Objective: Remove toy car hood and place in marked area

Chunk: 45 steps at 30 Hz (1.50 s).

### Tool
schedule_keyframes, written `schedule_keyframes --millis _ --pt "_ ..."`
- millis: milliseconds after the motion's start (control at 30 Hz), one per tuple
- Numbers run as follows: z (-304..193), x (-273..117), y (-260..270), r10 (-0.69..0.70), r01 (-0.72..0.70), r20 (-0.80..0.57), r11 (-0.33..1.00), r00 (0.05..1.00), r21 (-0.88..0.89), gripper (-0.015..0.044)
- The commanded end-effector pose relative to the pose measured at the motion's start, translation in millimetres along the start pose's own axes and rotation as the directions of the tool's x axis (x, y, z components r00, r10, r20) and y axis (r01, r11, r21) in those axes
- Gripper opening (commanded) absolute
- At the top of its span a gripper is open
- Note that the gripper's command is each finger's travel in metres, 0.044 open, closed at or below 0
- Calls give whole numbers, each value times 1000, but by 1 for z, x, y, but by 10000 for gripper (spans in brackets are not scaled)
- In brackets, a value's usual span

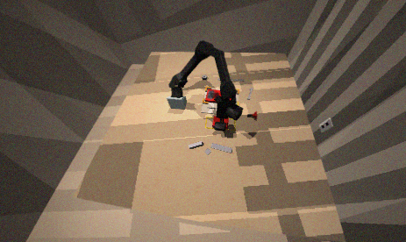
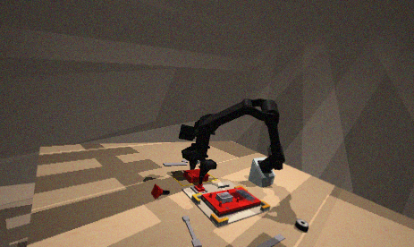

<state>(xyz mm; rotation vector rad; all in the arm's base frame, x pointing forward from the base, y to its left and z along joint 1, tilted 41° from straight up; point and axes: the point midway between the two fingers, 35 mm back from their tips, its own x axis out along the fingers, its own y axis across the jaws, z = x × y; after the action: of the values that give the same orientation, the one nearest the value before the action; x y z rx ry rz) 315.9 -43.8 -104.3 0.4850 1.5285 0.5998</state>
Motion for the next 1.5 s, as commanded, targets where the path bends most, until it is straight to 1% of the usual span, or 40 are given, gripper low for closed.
schedule_keyframes --millis 0,333,433,633,1467 --pt "0 0 0 0 0 0 1000 1000 0 184" --pt "0 0 0 0 0 0 1000 1000 0 440" --pt "1 -14 -1 0 0 0 1000 1000 0 440" --pt "0 -71 -1 4 -4 -2 1000 1000 1 440" --pt "0 -73 -1 4 -4 -2 1000 1000 1 440"
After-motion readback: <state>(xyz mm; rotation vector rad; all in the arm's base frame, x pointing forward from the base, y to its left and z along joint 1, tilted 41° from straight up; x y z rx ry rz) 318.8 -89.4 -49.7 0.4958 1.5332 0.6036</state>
